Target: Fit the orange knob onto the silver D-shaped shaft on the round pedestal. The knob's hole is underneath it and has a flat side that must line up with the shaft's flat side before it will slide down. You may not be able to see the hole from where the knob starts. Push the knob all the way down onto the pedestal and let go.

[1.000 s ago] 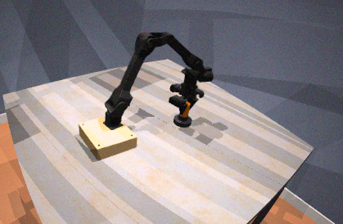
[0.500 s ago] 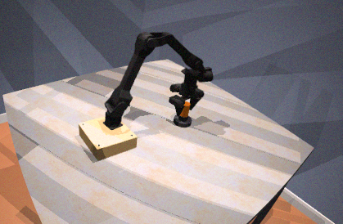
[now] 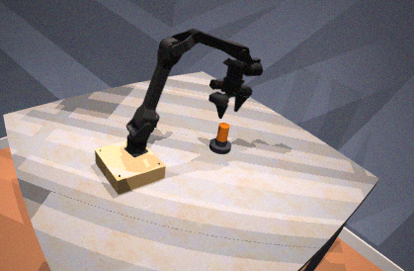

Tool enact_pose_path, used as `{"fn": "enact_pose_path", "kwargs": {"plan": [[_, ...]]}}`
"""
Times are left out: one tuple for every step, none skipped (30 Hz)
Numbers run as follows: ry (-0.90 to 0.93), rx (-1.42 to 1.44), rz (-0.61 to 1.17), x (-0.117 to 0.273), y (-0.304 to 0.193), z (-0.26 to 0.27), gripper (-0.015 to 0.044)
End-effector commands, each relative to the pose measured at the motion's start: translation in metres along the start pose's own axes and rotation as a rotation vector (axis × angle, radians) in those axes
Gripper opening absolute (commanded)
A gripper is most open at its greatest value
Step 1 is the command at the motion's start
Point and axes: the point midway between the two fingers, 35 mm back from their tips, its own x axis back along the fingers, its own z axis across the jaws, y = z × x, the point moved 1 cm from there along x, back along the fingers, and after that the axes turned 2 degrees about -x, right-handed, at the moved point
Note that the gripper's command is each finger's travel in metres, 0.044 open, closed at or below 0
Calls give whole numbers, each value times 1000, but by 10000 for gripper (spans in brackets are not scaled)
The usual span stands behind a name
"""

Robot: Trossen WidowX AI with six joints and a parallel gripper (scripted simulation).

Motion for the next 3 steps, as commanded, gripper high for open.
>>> {"fn": "enact_pose_path", "kwargs": {"plan": [[15,0,-5,5,1,2,440],[15,0,-5,5,1,2,440],[15,0,-5,5,1,2,440]]}}
